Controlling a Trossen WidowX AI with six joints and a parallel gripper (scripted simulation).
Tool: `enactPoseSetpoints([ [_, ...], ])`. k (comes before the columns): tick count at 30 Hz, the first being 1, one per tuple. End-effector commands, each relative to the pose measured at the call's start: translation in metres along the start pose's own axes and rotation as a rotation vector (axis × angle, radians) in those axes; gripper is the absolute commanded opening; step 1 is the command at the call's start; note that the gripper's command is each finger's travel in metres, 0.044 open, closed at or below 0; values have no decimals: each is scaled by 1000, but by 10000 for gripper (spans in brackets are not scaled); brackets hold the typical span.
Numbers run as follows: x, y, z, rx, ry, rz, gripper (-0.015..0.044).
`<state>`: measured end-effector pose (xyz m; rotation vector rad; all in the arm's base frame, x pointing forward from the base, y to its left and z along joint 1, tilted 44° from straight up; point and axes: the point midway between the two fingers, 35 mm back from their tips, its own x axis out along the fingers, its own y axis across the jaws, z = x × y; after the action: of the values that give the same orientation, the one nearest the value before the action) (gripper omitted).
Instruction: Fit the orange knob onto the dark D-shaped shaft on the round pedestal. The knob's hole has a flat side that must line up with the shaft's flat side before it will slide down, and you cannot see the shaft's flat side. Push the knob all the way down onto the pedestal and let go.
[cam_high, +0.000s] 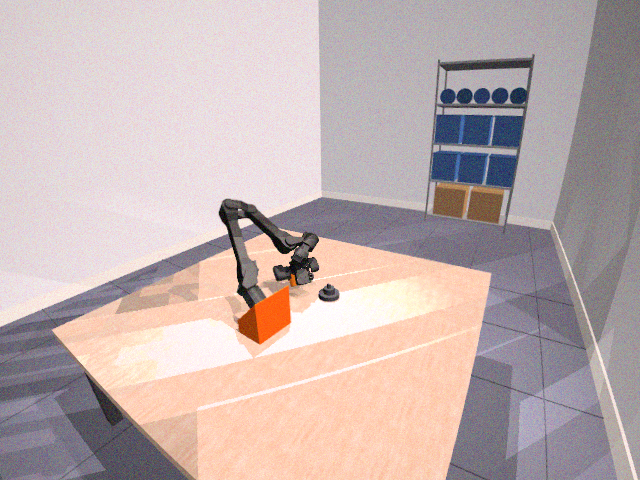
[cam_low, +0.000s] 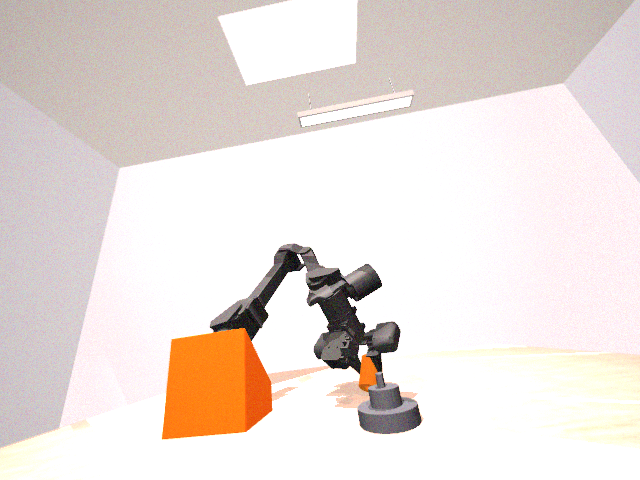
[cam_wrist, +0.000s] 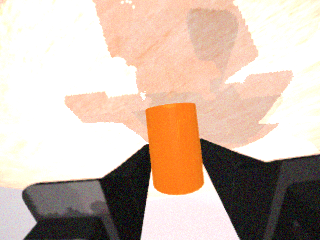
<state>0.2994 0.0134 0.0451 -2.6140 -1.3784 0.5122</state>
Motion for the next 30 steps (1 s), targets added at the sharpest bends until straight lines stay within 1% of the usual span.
enactPoseSetpoints([
  [1, -2, -2, 4, 11, 57, -4, 180],
  [14, -5, 0, 14, 18, 192, -6, 180],
  [30, -9, -3, 21, 44, 209, -19, 180],
])
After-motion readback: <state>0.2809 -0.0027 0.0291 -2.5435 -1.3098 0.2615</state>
